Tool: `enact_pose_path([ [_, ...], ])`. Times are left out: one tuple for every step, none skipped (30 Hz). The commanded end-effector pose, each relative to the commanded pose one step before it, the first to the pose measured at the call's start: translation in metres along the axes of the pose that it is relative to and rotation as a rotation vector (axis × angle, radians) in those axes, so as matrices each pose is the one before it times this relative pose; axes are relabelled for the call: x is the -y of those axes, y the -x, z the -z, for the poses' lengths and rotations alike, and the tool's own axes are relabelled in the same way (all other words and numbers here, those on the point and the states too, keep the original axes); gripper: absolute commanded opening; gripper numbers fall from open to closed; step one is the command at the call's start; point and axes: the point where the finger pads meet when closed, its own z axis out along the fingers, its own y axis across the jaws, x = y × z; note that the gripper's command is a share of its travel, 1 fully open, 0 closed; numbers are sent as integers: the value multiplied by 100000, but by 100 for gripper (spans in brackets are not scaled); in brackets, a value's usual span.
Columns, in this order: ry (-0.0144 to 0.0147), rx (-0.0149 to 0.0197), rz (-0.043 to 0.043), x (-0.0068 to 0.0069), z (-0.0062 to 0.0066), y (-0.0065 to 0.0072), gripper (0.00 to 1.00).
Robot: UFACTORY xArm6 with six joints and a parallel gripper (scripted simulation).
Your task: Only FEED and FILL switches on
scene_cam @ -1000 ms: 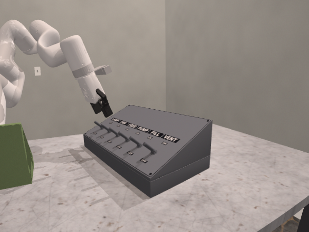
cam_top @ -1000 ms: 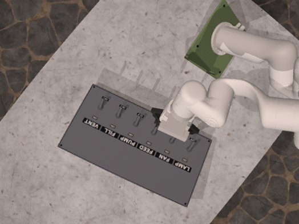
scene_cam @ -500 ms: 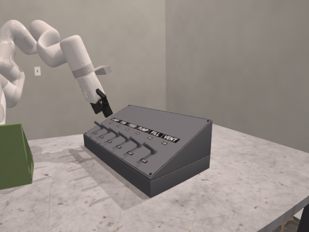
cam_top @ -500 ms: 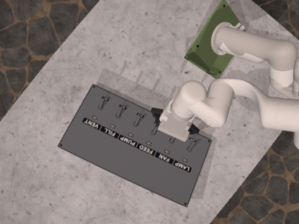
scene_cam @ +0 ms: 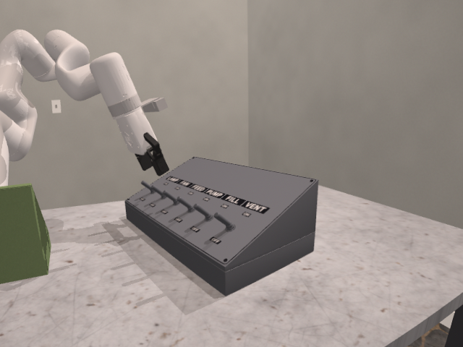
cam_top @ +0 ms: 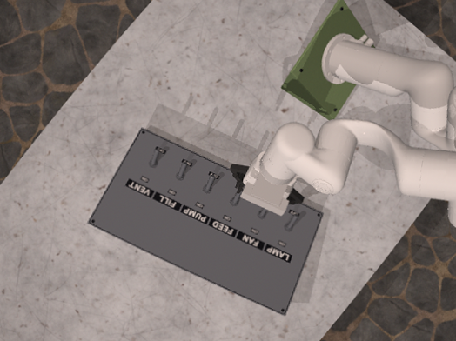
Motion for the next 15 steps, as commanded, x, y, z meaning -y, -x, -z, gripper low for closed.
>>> enact_pose_path([
  [169,-228,164,-100,84,-136,100],
  [0,0,0,-70,0,0,100],
  [0,0,0,-98,0,0,100],
  [0,0,0,-128,0,0,100],
  [0,0,0,-159,0,0,100],
  [0,0,0,-190,0,-1,100],
  [-1,0,0,-221,0,1,100],
  [1,0,0,-250,0,-1,100],
  [0,0,0,-278,0,1,100],
  [0,0,0,-303,0,-1,100],
  [0,0,0,-324,0,0,100],
  [0,0,0,-343,0,1,100],
  [0,0,0,-357,0,0,100],
  [0,0,0,-368,0,0,100],
  [0,0,0,-373,0,0,100],
])
